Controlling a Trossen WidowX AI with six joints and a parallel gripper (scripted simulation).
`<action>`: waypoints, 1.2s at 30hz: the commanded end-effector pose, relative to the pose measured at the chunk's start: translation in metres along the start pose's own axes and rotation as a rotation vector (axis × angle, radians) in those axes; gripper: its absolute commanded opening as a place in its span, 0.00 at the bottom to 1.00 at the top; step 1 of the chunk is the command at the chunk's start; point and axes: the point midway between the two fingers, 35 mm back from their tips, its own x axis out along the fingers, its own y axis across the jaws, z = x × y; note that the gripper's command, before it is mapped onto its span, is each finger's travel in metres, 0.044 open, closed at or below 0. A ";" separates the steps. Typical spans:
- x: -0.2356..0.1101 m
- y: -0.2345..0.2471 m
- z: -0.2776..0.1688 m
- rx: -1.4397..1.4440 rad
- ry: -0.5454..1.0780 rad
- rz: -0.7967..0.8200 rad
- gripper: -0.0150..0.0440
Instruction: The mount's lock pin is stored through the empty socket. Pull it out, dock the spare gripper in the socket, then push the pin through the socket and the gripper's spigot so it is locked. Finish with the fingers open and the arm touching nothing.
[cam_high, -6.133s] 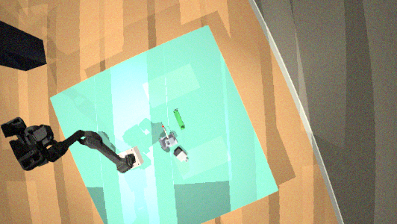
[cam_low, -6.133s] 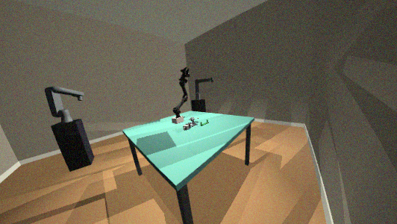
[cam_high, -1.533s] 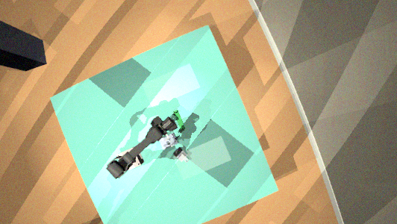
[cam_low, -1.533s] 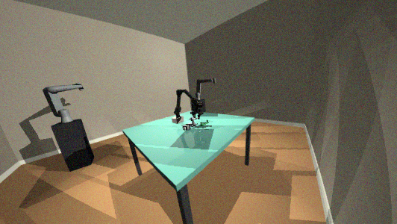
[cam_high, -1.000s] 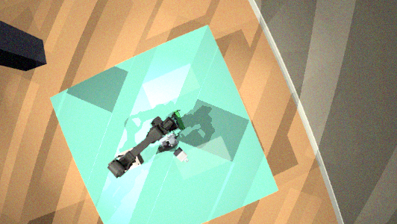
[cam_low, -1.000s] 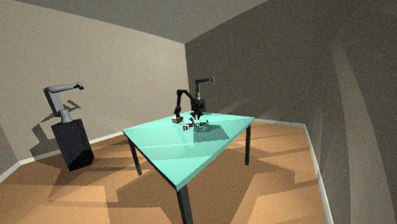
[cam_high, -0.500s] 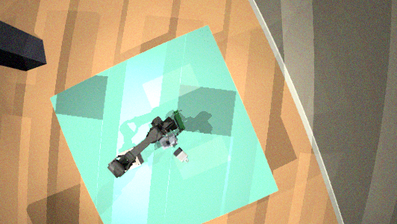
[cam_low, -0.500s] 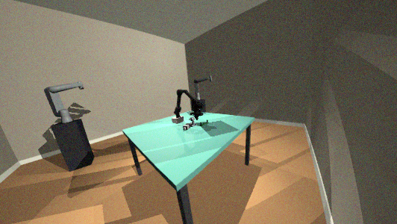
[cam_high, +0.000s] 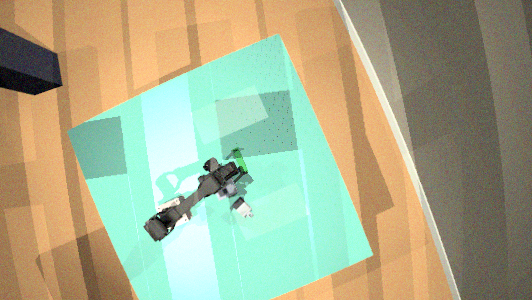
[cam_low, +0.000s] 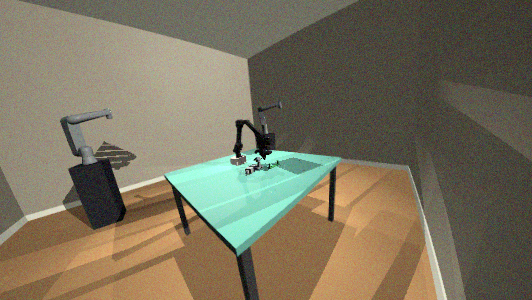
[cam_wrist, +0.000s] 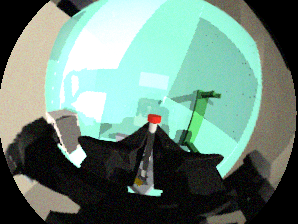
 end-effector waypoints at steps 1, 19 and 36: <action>-0.002 0.000 0.004 -0.001 -0.042 0.000 0.25; -0.006 -0.002 0.018 0.000 -0.056 0.003 0.25; -0.003 -0.002 0.031 -0.002 -0.053 0.004 0.25</action>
